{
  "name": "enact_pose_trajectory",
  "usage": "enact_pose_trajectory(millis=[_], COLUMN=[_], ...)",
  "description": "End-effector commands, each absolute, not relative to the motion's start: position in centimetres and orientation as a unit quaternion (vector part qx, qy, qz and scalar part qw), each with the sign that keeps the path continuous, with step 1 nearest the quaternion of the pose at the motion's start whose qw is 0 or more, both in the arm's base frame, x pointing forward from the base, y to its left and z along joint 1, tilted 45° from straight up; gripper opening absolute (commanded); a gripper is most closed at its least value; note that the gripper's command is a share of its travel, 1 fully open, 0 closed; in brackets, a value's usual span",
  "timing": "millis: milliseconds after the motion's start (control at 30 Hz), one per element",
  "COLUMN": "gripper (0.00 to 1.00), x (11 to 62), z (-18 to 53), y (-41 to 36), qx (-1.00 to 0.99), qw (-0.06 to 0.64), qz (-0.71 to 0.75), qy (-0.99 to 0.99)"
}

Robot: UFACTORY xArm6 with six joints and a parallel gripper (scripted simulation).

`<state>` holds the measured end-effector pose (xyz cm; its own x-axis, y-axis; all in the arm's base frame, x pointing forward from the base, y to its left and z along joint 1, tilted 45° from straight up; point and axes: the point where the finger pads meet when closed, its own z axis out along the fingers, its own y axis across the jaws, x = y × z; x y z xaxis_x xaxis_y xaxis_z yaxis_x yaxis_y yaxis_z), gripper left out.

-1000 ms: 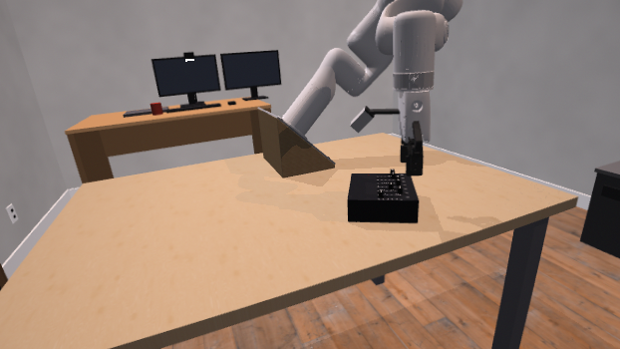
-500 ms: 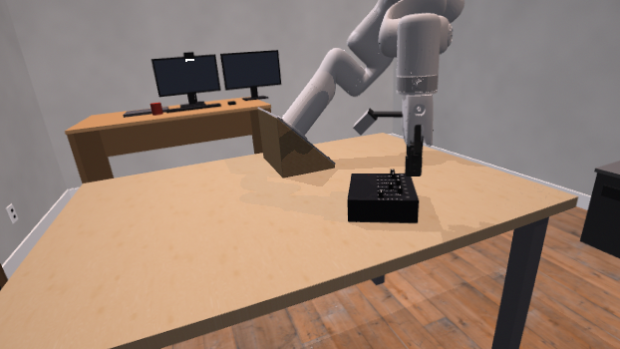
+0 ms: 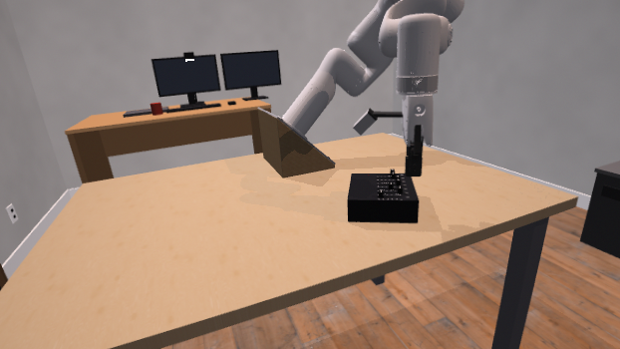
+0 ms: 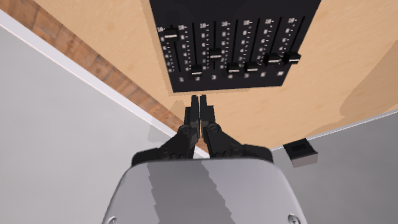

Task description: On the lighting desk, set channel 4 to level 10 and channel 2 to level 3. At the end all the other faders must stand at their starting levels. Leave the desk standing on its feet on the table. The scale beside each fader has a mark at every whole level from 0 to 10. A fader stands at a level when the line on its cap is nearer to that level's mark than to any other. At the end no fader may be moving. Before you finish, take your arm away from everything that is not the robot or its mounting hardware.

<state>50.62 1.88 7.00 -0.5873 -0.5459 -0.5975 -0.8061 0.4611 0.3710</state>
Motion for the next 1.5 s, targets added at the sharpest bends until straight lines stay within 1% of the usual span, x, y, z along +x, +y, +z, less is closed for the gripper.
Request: enact_pose_trajectory(millis=[0, 1467], gripper=[0.0, 0.0], x=[50.7, 50.9], z=[7.1, 5.9], y=[1.8, 2.9], qx=[-0.407, -0.407], qw=[0.203, 0.203], qz=[0.321, 0.321], qy=[0.831, 0.831])
